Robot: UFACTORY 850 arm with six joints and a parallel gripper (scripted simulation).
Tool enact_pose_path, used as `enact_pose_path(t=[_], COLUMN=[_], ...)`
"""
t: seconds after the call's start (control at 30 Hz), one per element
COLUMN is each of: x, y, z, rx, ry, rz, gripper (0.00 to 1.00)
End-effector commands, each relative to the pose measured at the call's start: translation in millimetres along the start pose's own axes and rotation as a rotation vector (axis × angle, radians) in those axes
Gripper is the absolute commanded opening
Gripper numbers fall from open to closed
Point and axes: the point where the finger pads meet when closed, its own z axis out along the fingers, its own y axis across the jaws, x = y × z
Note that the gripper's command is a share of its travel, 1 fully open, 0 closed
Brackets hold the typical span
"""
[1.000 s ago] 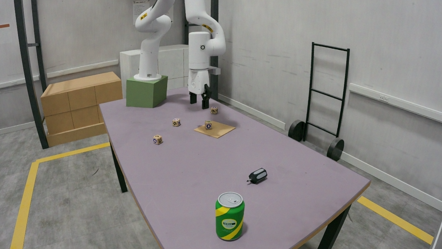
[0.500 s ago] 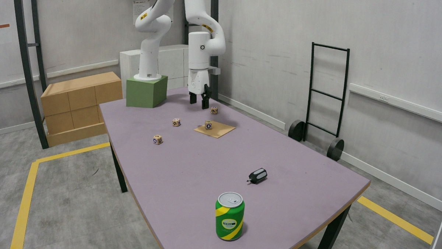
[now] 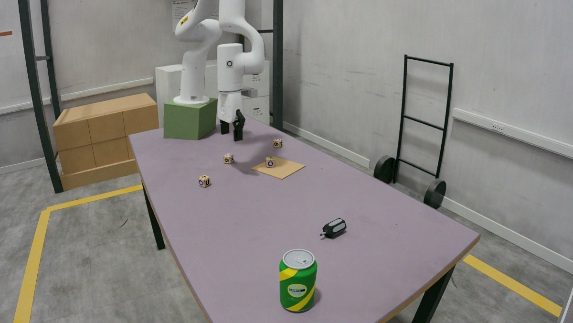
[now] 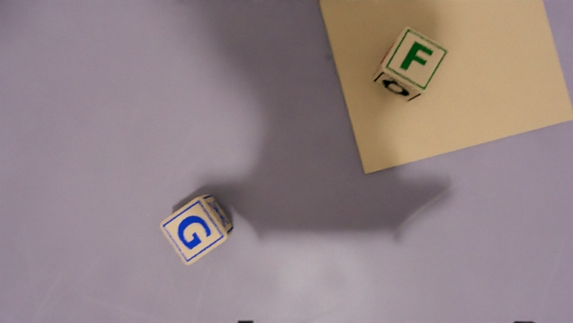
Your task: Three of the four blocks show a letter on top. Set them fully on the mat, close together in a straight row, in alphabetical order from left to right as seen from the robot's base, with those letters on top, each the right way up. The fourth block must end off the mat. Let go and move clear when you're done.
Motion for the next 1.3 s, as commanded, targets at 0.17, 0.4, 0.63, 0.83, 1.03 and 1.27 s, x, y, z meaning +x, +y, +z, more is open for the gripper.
enact_pose_path(t=[0.17,0.4,0.63,0.83,1.03,1.27], x=[-27.8,-37.2,-37.2,-37.2,-37.2,-37.2], y=[-37.6,-53.0,-53.0,-53.0,-53.0,-53.0], z=[-1.0,-1.1,-1.1,-1.1,-1.1,-1.1], rx=[-0.012,-0.008,-0.008,-0.008,-0.008,-0.008], ry=[0.003,-0.003,-0.003,-0.003,-0.003,-0.003], rz=[-0.001,0.000,0.000,0.000,0.000,0.000], gripper=[1.00,1.00,1.00,1.00,1.00,1.00])
